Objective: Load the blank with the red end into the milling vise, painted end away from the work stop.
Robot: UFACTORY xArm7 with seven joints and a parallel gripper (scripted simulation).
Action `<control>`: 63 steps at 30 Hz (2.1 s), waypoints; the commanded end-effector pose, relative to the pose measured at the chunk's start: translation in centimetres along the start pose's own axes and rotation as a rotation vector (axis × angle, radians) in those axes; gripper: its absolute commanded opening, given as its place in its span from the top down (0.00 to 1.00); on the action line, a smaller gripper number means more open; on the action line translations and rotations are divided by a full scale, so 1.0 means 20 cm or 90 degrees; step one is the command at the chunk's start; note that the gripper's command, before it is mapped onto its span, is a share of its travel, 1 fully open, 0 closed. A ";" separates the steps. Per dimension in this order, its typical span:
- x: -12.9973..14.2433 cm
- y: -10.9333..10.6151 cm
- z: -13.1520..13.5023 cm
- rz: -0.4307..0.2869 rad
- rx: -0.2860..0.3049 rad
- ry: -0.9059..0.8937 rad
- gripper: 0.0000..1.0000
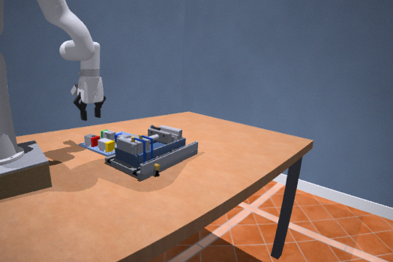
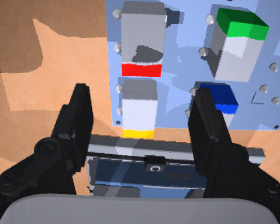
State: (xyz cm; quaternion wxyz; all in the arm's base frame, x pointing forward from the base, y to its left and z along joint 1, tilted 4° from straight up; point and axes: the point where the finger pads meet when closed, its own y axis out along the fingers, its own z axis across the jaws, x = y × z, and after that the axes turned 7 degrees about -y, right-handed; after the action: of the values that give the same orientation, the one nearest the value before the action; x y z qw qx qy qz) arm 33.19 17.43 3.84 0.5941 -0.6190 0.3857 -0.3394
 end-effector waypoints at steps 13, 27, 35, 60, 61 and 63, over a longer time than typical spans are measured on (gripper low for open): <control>0.00 0.14 0.01 0.000 0.003 0.000 0.30; 0.00 0.36 0.01 0.000 0.002 0.000 0.30; 0.00 0.36 0.01 0.000 0.002 0.000 0.30; 0.00 0.38 0.01 0.000 0.002 0.000 0.30; 0.00 0.37 0.01 0.000 0.002 0.000 0.30; 0.00 0.37 0.01 0.000 0.002 0.000 0.30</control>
State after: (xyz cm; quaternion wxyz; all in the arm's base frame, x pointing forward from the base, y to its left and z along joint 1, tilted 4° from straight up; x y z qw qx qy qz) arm 32.68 17.45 -3.82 0.5942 -0.6189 0.3856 -0.3395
